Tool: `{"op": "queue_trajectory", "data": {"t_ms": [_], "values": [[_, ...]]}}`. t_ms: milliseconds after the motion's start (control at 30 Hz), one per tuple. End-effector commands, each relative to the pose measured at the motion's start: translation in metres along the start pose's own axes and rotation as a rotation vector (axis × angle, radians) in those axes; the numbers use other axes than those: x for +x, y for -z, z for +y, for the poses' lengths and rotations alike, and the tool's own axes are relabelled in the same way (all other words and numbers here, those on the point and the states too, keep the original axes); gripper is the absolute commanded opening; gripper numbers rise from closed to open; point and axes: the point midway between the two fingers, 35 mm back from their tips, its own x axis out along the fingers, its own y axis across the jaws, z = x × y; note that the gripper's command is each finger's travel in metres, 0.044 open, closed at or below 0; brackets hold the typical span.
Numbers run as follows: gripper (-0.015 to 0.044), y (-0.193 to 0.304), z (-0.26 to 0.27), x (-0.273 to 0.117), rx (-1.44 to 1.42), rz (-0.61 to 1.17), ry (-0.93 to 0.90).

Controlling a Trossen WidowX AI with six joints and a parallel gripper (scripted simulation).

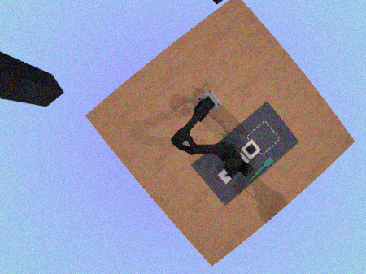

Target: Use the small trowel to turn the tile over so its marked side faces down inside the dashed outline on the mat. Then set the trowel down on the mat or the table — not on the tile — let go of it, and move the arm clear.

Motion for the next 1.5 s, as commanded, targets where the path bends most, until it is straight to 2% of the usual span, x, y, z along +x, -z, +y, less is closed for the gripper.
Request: {"op": "queue_trajectory", "data": {"t_ms": [0, 1033, 1467], "values": [[0.0, 0.001, 0.005, -0.002, 0.015, -0.021, -0.014], [0.0, 0.008, -0.027, 0.021, 0.014, -0.022, -0.014], [0.0, 0.028, -0.025, 0.021, 0.015, -0.021, -0.013]]}}
